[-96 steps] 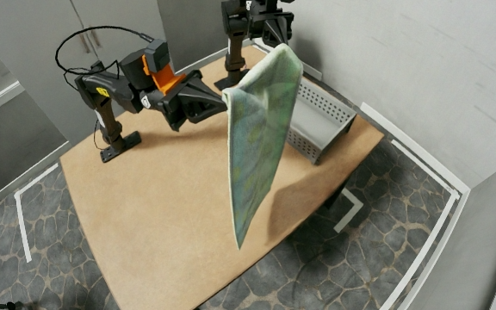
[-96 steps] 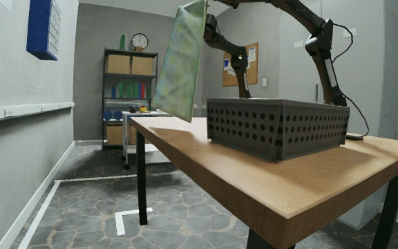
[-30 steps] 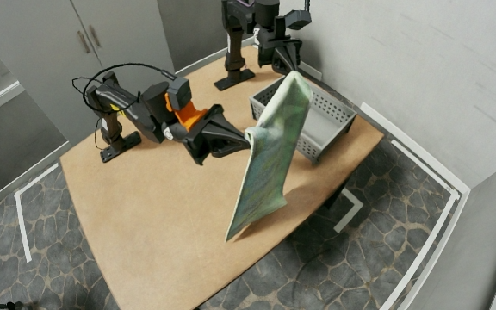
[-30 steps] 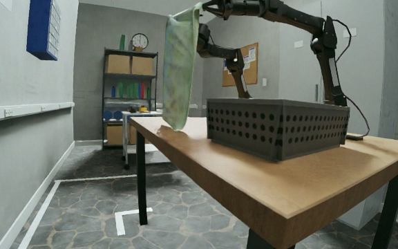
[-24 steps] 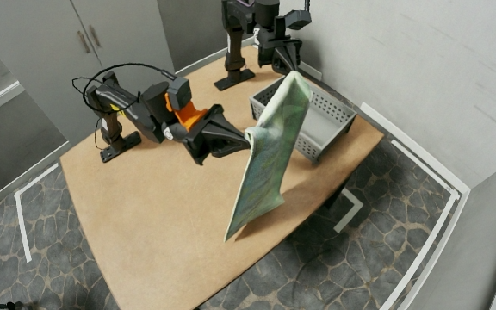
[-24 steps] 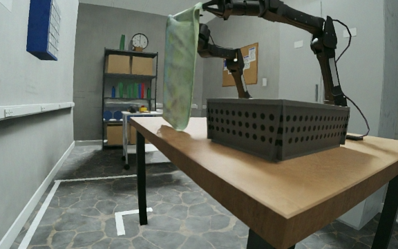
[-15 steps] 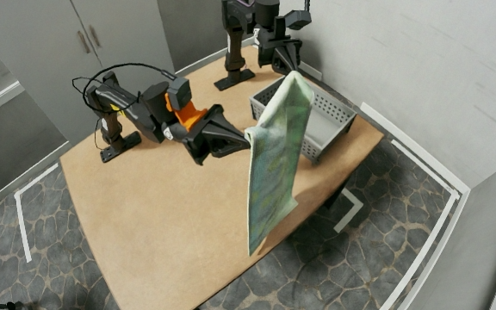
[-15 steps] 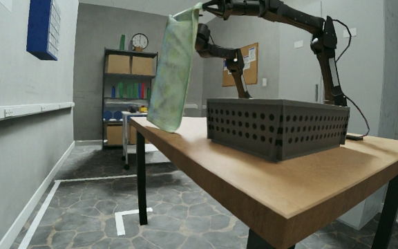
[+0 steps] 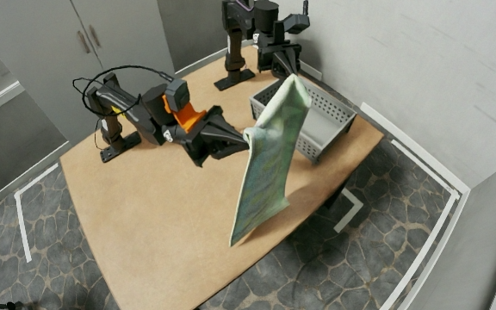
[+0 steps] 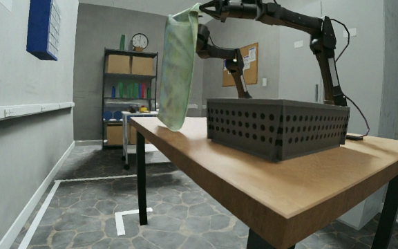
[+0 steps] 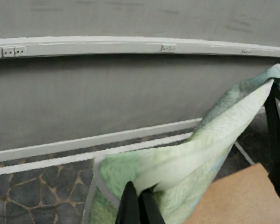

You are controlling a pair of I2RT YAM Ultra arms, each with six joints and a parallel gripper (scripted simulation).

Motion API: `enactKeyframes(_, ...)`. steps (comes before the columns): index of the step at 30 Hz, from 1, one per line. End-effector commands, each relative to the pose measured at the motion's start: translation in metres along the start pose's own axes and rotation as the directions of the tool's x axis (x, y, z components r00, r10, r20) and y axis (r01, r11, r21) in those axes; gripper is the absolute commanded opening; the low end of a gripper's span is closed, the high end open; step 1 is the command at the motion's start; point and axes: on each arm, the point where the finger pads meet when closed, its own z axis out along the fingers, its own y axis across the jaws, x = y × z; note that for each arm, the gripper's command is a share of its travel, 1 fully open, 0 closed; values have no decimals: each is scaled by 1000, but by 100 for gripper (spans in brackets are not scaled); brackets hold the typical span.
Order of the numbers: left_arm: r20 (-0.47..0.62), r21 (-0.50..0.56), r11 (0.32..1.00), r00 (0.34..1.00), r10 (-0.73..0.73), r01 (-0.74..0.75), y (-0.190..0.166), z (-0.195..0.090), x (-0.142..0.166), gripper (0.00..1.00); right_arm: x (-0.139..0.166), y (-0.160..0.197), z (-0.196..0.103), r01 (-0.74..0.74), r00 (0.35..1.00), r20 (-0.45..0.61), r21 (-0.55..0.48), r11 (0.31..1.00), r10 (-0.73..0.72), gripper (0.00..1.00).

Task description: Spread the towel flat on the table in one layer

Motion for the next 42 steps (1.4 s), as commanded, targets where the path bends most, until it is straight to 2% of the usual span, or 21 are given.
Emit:
enactKeyframes(1, 98, 10, 1000, 995, 0, -1, -9, 14, -15, 0, -8, -28, 7, 9, 998, 57, 49, 999, -12, 0)
enactKeyframes(2, 180, 12, 1000, 984, -1, -1, -15, 33, -15, 0, -6, -48, 11, 20, 995, 94, 77, 997, -27, 0)
enactKeyframes(3, 199, 26, 1000, 980, -3, -2, -17, 37, 6, 0, -6, -48, 11, 20, 995, 94, 77, 997, -27, 0)
enactKeyframes(4, 199, 27, 1000, 980, -3, -3, -17, 37, 6, 0, -6, -48, 11, 20, 995, 94, 77, 997, -27, 0)
enactKeyframes(5, 320, 29, 1000, 947, -7, -2, -22, 48, -15, 0, -5, -65, 15, 28, 991, 127, 100, 995, -41, 0)
enactKeyframes(8, 335, 11, 1000, 942, -3, -1, -10, 48, -15, 0, -5, -65, 15, 28, 991, 127, 100, 995, -41, 0)
enactKeyframes(16, 368, 22, 1000, 930, -8, 0, -19, 54, -15, 0, 2, -72, 16, 32, 993, 109, 110, 993, -44, 0)
enactKeyframes(17, 383, 32, 999, 923, -13, 0, -25, 39, -34, 0, -22, -71, 10, 32, 991, 122, 110, 993, -45, 0)
enactKeyframes(19, 384, 27, 1000, 923, -11, 0, -22, 39, -34, 0, -22, -71, 10, 32, 991, 122, 110, 993, -45, 0)
enactKeyframes(20, 307, 37, 999, 952, -11, -1, -28, 42, -12, 0, 1, -71, 4, 33, 998, 45, 110, 993, -38, 0)
enactKeyframes(22, 308, 32, 999, 951, -10, 0, -25, 42, -13, 0, 1, -71, 4, 33, 998, 45, 110, 993, -38, 0)
enactKeyframes(23, 251, 42, 999, 968, -10, -1, -31, 40, 1, 0, 4, -71, -3, 33, 999, -2, 111, 993, -33, 0)
enactKeyframes(27, 251, 36, 999, 968, -8, -1, -27, 41, 1, 0, 4, -71, -3, 33, 999, -2, 111, 993, -33, 0)
enactKeyframes(30, 190, 44, 999, 982, -7, -1, -32, 36, 8, 0, 8, -70, -11, 34, 998, -62, 111, 993, -27, 0)
enactKeyframes(31, 152, 56, 998, 988, -7, -2, -39, 26, -5, 0, 13, -70, -21, 35, 990, -139, 112, 993, -20, 0)
enactKeyframes(33, 152, 56, 998, 988, -7, -2, -39, 26, -5, 0, 13, -70, -21, 35, 990, -139, 112, 993, -20, 0)
enactKeyframes(34, 70, 64, 998, 998, -2, -2, -44, 20, 4, 0, 18, -69, -32, 37, 975, -220, 112, 993, -11, 0)
enactKeyframes(36, 52, 65, 998, 999, -1, -2, -44, 20, 4, 0, 7, -69, -30, 37, 978, -206, 112, 993, -13, 0)
enactKeyframes(37, -15, 76, 997, 1000, 4, -3, -50, 13, 14, 0, 24, -68, -44, 38, 952, -308, 112, 993, -2, 0)
enactKeyframes(38, -15, 76, 997, 1000, 4, -3, -50, 13, 14, 0, 3, -68, -39, 38, 957, -291, 112, 993, -4, 0)
enactKeyframes(42, -73, 87, 996, 997, 10, -3, -56, 6, 25, 0, 10, -67, -53, 40, 910, -415, 112, 993, 10, 0)
